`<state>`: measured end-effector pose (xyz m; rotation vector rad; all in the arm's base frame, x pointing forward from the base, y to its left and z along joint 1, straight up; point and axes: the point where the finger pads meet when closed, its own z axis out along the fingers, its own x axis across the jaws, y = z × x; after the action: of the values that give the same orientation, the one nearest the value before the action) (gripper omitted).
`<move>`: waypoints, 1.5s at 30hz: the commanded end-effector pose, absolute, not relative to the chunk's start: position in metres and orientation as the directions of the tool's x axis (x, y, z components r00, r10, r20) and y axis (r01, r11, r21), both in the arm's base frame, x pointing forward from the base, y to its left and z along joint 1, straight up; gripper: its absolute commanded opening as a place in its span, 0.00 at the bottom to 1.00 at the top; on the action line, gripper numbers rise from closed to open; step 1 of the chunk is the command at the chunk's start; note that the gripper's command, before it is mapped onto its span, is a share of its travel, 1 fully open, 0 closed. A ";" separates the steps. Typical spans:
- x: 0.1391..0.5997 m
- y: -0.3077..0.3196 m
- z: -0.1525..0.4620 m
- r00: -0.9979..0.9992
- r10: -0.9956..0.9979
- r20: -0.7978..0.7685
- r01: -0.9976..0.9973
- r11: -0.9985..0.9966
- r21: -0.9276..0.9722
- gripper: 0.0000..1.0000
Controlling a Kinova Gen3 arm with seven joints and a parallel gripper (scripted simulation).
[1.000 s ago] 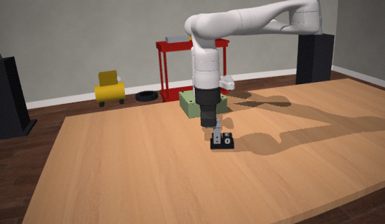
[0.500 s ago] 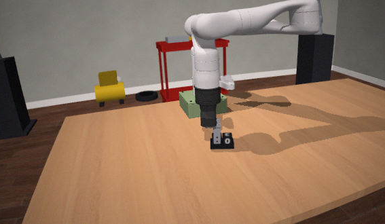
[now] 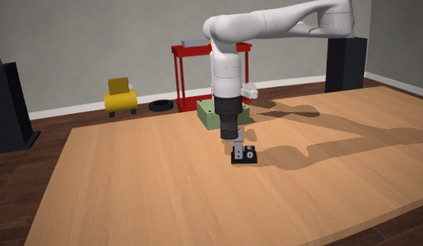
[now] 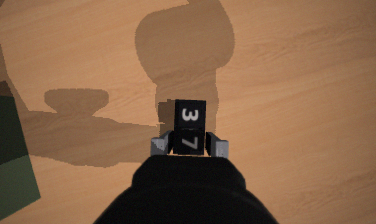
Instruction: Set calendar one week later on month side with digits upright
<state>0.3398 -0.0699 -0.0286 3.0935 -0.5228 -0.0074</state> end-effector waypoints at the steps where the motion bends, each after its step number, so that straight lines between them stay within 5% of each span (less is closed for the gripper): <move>1: 0.340 -0.070 -0.028 0.944 -0.329 -0.003 -0.329 -0.944 0.004 0.87; 40: 0.341 -0.070 0.062 0.944 -0.329 -0.003 -0.329 -0.944 0.004 0.87; 41: 0.341 -0.070 0.062 0.944 -0.329 -0.003 -0.329 -0.944 0.004 1.00; 45: 0.341 -0.070 0.062 0.944 -0.329 -0.003 -0.329 -0.944 0.004 1.00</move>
<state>0.3401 -0.0697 0.0613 3.0932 -0.5229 -0.0078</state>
